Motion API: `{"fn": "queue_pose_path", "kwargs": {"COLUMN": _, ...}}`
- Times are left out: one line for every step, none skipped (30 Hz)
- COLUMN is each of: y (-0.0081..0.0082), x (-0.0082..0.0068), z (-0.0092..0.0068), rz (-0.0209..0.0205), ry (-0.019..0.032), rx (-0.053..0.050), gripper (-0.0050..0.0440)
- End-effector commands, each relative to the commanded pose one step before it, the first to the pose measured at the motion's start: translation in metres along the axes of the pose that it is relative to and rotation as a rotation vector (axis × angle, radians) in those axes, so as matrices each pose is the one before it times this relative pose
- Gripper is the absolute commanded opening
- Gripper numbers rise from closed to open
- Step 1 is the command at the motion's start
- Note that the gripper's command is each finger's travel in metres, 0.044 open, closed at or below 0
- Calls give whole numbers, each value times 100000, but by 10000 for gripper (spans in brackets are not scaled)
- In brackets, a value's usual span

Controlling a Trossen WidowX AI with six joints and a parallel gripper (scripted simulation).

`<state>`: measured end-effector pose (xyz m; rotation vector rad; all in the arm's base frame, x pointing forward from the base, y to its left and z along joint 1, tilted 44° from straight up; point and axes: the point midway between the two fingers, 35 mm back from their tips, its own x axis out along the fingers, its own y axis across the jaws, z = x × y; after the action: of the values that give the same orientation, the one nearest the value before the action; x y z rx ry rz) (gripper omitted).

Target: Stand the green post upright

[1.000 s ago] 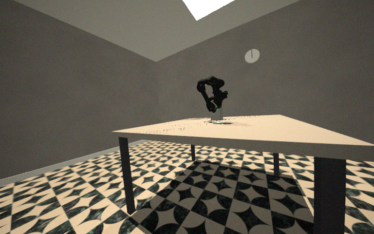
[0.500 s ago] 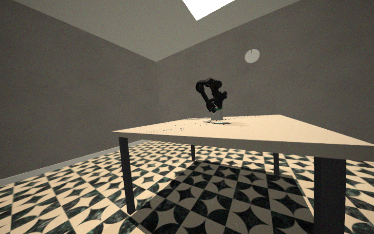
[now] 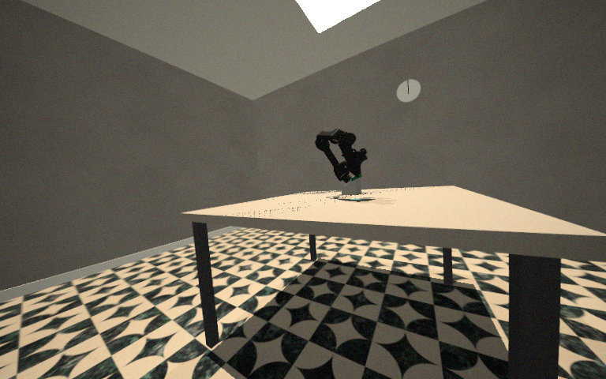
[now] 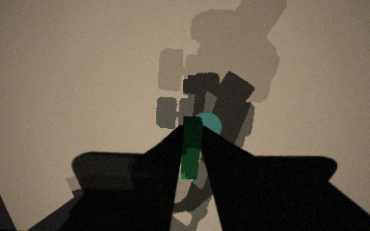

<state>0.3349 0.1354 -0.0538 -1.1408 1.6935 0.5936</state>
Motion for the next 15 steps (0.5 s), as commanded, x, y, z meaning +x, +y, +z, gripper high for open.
{"fn": "queue_pose_path", "kwargs": {"y": -52, "x": -85, "z": -122, "rz": 1336, "ry": -3617, "rx": 340, "gripper": 22}}
{"fn": "queue_pose_path", "kwargs": {"y": -3, "x": 43, "z": 5, "rz": 338, "ry": -757, "rx": 41, "gripper": 22}}
{"fn": "queue_pose_path", "kwargs": {"y": -3, "x": 42, "z": 5, "rz": 332, "ry": -760, "rx": 38, "gripper": 22}}
{"fn": "queue_pose_path", "kwargs": {"y": -3, "x": 41, "z": 5, "rz": 327, "ry": -762, "rx": 36, "gripper": 22}}
{"fn": "queue_pose_path", "kwargs": {"y": -4, "x": 40, "z": 5, "rz": 321, "ry": -765, "rx": 33, "gripper": 22}}
{"fn": "queue_pose_path", "kwargs": {"y": -4, "x": 39, "z": 4, "rz": 316, "ry": -767, "rx": 31, "gripper": 22}}
{"fn": "queue_pose_path", "kwargs": {"y": 0, "x": 0, "z": 0, "rz": 0, "ry": 0, "rx": 0, "gripper": 22}}
{"fn": "queue_pose_path", "kwargs": {"y": 0, "x": 0, "z": 0, "rz": 0, "ry": 0, "rx": 0, "gripper": 22}}
{"fn": "queue_pose_path", "kwargs": {"y": -4, "x": 38, "z": 4, "rz": 310, "ry": -770, "rx": 28, "gripper": 22}}
{"fn": "queue_pose_path", "kwargs": {"y": -5, "x": 37, "z": 4, "rz": 305, "ry": -772, "rx": 25, "gripper": 22}}
{"fn": "queue_pose_path", "kwargs": {"y": -5, "x": 36, "z": 4, "rz": 299, "ry": -774, "rx": 23, "gripper": 22}}
{"fn": "queue_pose_path", "kwargs": {"y": -5, "x": 35, "z": 4, "rz": 293, "ry": -776, "rx": 20, "gripper": 22}}
{"fn": "queue_pose_path", "kwargs": {"y": -6, "x": 34, "z": 3, "rz": 288, "ry": -779, "rx": 17, "gripper": 22}}
{"fn": "queue_pose_path", "kwargs": {"y": -6, "x": 33, "z": 3, "rz": 282, "ry": -781, "rx": 15, "gripper": 22}}
{"fn": "queue_pose_path", "kwargs": {"y": -6, "x": 32, "z": 3, "rz": 277, "ry": -783, "rx": 12, "gripper": 22}}
